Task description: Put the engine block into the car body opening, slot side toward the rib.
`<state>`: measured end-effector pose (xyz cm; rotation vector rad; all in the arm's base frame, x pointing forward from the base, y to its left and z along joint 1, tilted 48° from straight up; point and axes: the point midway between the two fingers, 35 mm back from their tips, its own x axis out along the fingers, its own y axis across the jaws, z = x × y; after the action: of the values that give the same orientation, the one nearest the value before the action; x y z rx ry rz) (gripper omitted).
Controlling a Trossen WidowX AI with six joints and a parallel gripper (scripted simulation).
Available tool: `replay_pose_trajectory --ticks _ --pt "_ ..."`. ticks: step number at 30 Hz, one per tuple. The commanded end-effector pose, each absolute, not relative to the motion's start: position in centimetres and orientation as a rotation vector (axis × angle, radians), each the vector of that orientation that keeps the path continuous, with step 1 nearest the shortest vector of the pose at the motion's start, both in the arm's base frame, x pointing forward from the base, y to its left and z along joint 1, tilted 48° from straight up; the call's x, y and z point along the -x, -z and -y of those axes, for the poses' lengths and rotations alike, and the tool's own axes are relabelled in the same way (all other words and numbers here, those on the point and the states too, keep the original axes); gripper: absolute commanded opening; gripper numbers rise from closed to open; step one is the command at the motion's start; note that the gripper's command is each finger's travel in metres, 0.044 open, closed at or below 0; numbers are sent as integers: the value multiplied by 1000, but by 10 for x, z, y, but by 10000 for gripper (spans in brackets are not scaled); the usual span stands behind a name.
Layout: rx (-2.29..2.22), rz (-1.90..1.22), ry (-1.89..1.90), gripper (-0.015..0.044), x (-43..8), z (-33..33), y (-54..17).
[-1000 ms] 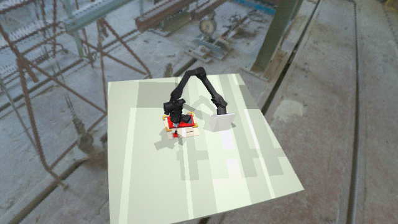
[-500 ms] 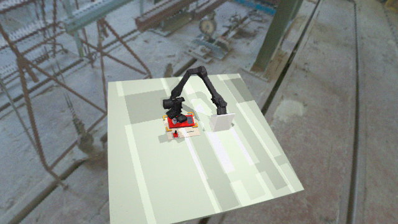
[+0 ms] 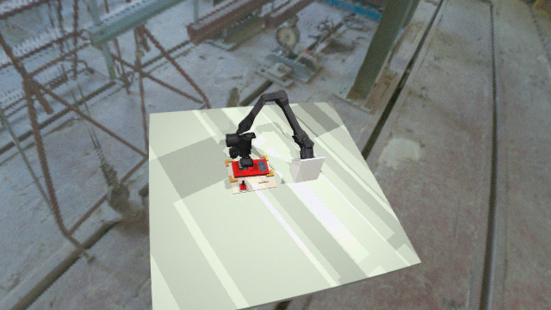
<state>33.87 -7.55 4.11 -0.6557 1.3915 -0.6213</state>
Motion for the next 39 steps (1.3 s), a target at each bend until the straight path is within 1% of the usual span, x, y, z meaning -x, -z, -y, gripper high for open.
replay_pose_trajectory --ticks 1,2,3,20,28,39 --pt "626 -1376 652 131 -336 76 -41" --pt "622 -1374 655 157 -336 76 -41" --pt "622 -1374 655 159 -336 76 -41" --pt "626 -1376 652 159 -336 76 -41" --pt "750 -1436 548 159 -335 77 -41" --pt "614 -1370 662 159 -335 77 -41"
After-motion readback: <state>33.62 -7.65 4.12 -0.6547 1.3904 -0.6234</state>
